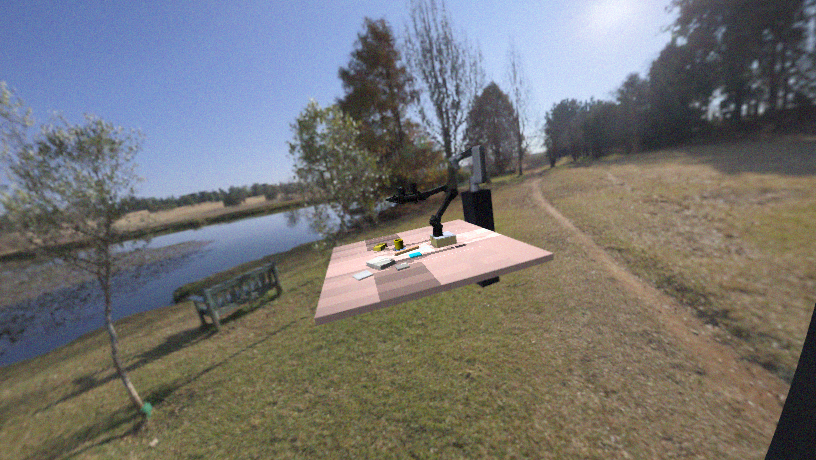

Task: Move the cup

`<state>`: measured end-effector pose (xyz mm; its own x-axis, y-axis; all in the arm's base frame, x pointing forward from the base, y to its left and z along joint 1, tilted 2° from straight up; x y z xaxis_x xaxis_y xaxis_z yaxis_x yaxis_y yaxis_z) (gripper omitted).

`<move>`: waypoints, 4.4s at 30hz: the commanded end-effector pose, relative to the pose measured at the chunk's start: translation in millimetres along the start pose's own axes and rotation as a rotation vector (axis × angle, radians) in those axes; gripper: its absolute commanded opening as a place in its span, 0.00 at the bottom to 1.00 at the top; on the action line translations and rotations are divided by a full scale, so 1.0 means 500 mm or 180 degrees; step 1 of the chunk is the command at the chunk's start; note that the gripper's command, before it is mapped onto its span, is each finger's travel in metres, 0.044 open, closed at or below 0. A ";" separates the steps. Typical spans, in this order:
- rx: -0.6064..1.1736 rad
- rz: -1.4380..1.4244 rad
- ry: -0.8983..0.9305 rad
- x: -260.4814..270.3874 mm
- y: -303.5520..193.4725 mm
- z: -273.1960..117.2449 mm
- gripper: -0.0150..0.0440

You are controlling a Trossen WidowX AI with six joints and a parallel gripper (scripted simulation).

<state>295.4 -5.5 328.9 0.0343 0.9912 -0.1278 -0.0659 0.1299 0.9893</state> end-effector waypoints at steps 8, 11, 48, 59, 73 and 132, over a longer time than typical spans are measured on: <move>0.1847 -0.1435 0.0197 -0.078 -0.214 0.065 0.58; 0.2668 -0.1926 0.0612 -0.116 -0.310 0.055 0.54; 0.4450 -0.2391 0.3159 -0.188 -0.574 -0.095 0.54; 0.4450 -0.2391 0.3159 -0.182 -0.609 -0.100 0.54; 0.4451 -0.2390 0.3160 -0.174 -0.650 -0.109 0.54; 0.4441 -0.2389 0.3169 -0.181 -0.563 -0.103 0.25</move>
<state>259.5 -130.6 58.9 -0.8875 0.4607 0.0119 0.4605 0.8875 -0.0141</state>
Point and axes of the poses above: the point midway between the two fingers, 35 mm back from their tips, its own z axis out along the fingers, its own x axis across the jaws, y = z × x, the point moved 2 cm from there along -z, back along the fingers, and after that the axes turned 8 degrees about -z, right-handed, at the moved point
